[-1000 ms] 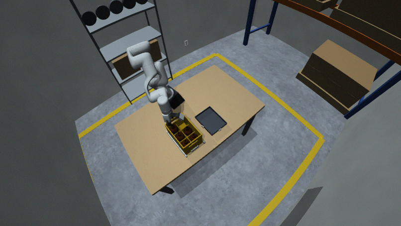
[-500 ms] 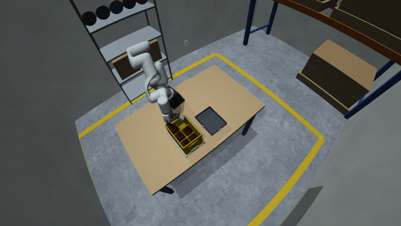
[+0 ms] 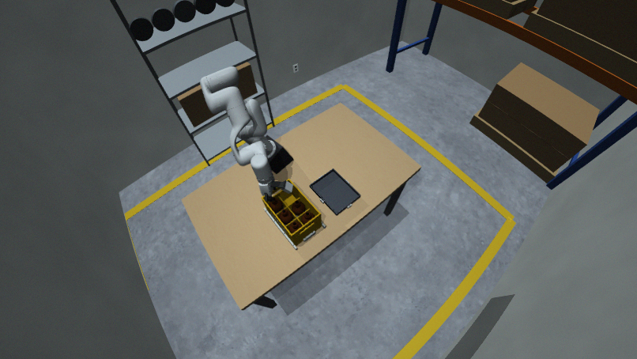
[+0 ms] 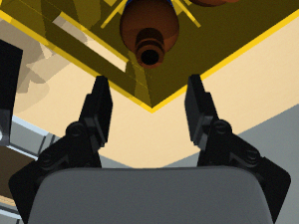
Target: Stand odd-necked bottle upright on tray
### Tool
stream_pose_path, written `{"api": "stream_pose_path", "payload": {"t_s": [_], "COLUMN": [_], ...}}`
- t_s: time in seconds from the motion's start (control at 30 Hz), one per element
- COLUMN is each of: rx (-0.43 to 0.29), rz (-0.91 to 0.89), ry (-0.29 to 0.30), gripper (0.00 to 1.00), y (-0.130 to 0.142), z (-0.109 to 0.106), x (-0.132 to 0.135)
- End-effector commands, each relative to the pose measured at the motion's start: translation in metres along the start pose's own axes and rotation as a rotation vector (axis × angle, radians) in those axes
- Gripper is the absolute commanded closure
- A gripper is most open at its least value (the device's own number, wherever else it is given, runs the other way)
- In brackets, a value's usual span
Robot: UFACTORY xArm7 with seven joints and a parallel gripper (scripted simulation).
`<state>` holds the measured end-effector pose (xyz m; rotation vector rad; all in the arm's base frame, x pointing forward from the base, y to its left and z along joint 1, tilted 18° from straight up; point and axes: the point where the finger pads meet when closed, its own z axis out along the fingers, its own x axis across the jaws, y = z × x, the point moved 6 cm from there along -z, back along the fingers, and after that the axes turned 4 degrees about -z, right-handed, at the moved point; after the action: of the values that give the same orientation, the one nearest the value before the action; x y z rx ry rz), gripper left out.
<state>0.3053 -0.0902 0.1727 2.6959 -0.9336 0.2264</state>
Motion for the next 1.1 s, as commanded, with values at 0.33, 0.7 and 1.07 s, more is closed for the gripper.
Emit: {"api": "stream_pose_path", "payload": {"t_s": [0.33, 0.7, 1.07], "rx": [0.001, 0.001, 0.001], "rz": [0.000, 0.000, 0.000], "ry": [0.003, 0.003, 0.003], "gripper": [0.35, 0.35, 0.35], "y": [0.000, 0.000, 0.001], "z": [0.016, 0.023, 0.025], "x": [0.001, 0.002, 0.002]}}
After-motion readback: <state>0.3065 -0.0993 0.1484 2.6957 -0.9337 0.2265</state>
